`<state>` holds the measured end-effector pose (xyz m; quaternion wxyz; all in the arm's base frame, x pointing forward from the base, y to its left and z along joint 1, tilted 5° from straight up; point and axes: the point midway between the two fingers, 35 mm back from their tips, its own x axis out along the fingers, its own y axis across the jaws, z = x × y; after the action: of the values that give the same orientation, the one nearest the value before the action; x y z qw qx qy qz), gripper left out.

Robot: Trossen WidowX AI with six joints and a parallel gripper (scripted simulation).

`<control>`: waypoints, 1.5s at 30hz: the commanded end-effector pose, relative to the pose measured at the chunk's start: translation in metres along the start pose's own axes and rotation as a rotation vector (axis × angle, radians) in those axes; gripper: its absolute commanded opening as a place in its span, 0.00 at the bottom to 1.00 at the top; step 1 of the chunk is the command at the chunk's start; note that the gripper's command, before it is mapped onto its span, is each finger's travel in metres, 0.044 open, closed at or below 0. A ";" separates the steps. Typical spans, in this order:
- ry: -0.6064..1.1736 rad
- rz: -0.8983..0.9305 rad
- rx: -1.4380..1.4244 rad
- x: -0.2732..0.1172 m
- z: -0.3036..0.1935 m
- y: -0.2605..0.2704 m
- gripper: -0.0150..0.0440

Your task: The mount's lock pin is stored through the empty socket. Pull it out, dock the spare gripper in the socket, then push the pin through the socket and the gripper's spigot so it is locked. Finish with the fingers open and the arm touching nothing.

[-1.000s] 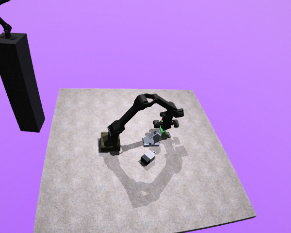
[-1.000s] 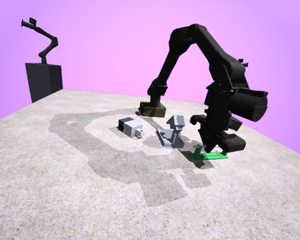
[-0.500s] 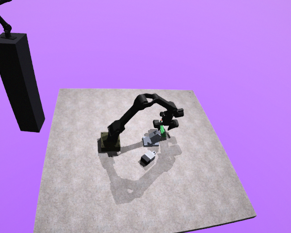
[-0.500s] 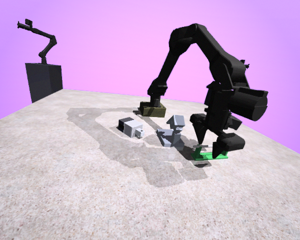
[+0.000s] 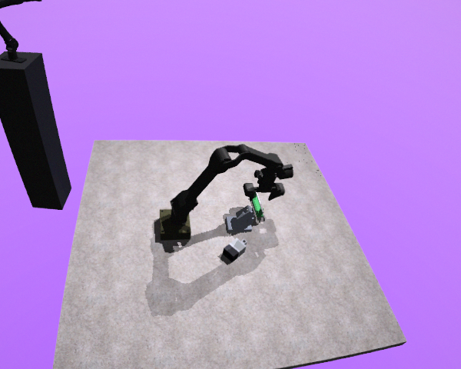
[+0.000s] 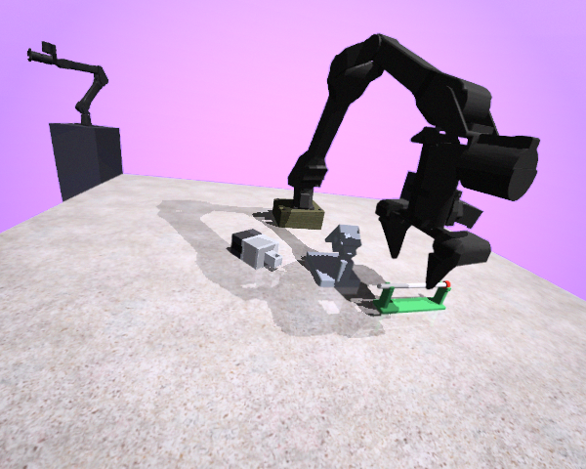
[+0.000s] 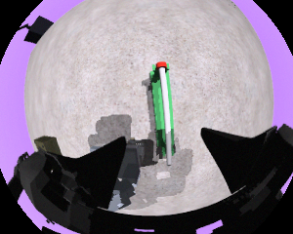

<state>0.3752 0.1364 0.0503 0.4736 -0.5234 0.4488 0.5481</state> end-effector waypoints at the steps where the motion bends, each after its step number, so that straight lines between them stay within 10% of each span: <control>1: 0.000 0.000 0.000 -0.010 0.001 0.000 1.00; 32: -0.003 0.005 -0.003 -0.097 0.009 0.003 1.00; 45: -0.235 -0.140 0.547 -0.102 -0.162 0.075 1.00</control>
<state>0.3419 -0.0169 0.1475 0.6510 -0.3695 0.4857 0.4514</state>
